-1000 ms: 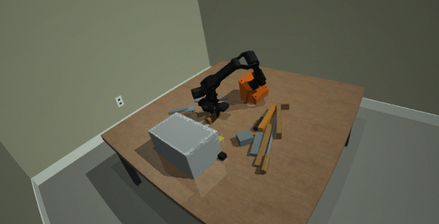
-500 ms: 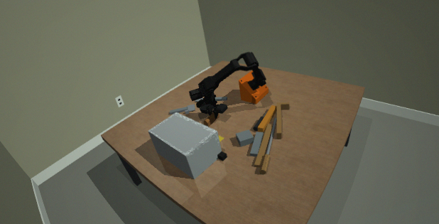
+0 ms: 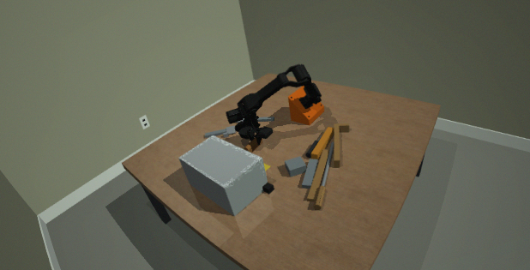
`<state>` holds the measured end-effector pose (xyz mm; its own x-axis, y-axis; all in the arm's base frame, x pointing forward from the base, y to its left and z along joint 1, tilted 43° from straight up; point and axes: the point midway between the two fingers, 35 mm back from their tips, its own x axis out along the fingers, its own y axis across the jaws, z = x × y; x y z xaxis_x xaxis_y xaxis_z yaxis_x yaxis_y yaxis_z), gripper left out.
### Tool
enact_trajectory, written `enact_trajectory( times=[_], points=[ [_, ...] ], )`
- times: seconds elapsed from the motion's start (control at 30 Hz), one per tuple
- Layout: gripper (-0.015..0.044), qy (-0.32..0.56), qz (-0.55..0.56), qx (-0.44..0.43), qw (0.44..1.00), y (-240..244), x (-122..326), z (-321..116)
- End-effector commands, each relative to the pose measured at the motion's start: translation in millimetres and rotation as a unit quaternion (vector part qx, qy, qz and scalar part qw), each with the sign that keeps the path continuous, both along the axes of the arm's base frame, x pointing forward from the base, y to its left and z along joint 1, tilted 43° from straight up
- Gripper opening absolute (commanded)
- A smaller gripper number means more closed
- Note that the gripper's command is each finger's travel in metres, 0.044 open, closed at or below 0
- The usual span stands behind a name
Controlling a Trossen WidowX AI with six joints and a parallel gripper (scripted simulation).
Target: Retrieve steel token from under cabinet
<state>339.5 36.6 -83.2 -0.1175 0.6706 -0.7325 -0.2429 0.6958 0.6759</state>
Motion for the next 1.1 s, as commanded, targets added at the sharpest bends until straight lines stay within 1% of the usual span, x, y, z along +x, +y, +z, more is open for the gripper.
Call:
enact_trajectory(
  times=[0.0, 1.07],
  points=[
    [0.0000, -0.001, 0.000, -0.001, 1.000, 1.2, 5.4, 0.6],
    [0.0000, -0.002, 0.000, -0.001, 1.000, 9.8, 36.4, 3.9]
  ],
)
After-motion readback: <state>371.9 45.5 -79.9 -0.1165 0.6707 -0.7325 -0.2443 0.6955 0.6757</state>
